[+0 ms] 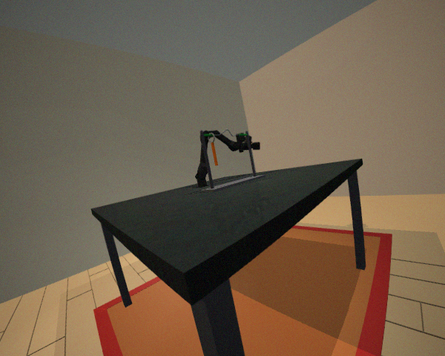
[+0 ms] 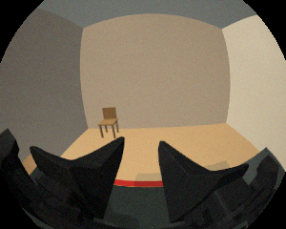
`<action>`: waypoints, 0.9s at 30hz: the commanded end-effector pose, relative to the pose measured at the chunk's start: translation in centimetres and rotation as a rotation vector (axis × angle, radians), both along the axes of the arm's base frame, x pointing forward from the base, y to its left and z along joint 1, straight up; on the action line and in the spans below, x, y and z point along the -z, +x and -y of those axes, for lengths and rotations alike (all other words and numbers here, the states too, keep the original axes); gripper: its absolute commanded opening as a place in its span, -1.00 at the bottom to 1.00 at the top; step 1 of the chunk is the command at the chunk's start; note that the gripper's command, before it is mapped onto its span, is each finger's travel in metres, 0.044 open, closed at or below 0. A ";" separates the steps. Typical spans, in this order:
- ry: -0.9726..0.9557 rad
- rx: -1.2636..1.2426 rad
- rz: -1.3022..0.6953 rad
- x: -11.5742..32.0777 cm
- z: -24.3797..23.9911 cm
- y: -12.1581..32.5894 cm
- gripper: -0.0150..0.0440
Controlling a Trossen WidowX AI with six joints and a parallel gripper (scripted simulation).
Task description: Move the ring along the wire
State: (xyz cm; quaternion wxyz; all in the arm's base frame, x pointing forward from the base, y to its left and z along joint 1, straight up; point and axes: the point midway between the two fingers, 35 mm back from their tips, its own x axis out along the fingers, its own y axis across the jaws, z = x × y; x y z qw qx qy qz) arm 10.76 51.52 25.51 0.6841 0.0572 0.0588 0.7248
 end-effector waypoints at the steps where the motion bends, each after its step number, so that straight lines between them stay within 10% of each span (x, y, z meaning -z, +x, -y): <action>1: 0.054 0.133 -0.024 -2.3 2.6 6.1 0.05; 27: 0.359 0.821 -0.007 -13.3 28.4 28.1 0.05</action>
